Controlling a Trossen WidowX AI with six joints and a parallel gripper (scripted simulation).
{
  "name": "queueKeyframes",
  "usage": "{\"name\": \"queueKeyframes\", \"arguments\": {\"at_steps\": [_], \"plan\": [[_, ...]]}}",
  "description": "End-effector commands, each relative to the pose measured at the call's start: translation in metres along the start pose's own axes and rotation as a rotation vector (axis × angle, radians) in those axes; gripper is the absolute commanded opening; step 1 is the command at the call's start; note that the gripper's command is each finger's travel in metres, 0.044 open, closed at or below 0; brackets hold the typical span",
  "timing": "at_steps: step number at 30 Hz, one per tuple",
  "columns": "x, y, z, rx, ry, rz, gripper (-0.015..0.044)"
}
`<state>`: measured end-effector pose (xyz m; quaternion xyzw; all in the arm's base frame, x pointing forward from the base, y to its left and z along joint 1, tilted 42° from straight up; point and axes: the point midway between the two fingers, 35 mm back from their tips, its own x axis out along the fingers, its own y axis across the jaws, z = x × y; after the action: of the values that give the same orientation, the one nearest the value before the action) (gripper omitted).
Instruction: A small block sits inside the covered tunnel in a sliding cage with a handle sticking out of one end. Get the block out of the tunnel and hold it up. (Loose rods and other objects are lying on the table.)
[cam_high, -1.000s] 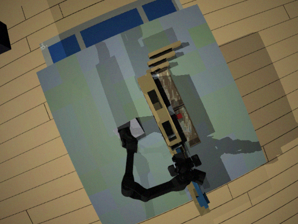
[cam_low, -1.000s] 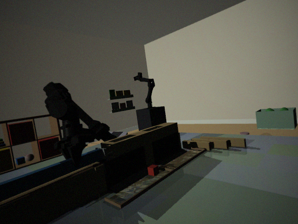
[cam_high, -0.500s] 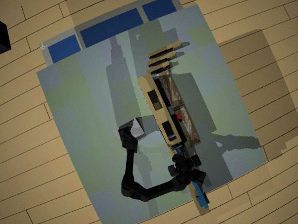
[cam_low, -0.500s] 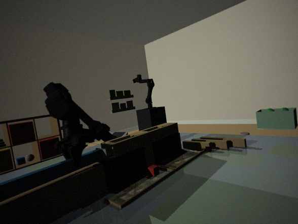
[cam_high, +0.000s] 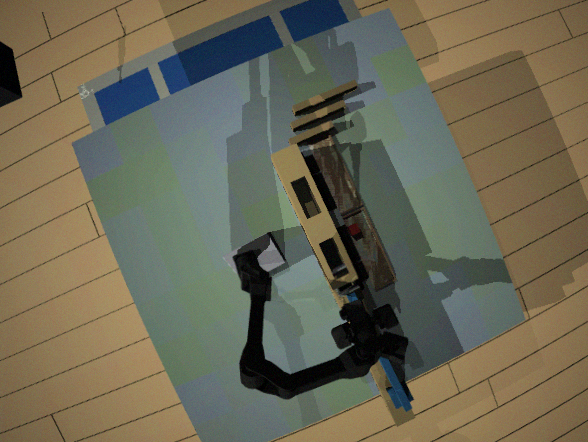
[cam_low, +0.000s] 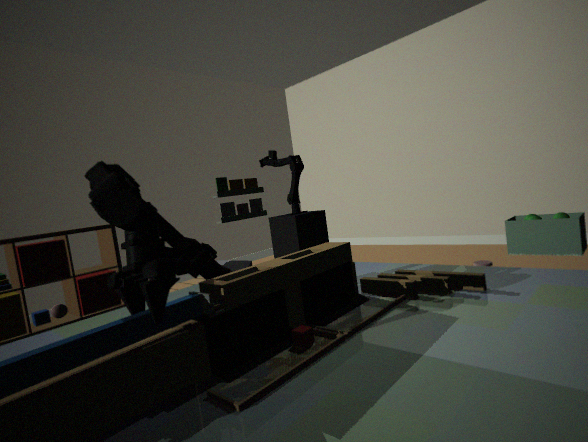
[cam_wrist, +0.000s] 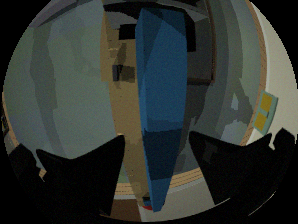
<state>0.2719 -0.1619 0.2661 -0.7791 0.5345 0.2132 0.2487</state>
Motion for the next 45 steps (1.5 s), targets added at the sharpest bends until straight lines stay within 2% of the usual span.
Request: {"name": "queueKeyframes", "arguments": {"at_steps": [1, 2, 4, 5, 11, 42, 45], "plan": [[-0.019, -0.005, -0.007, 0.018, 0.018, -0.004, 0.0420], [-0.023, -0.005, -0.007, 0.020, 0.021, -0.003, 0.0440], [-0.026, -0.006, -0.008, 0.021, 0.023, -0.002, 0.0440], [-0.016, -0.004, -0.001, 0.008, 0.010, -0.002, 0.0440], [-0.034, -0.006, 0.045, 0.019, 0.017, 0.000, 0.0440], [0.004, 0.001, 0.052, 0.020, 0.020, -0.001, 0.0440], [-0.001, -0.001, 0.049, 0.030, 0.025, -0.002, 0.0361]]}}
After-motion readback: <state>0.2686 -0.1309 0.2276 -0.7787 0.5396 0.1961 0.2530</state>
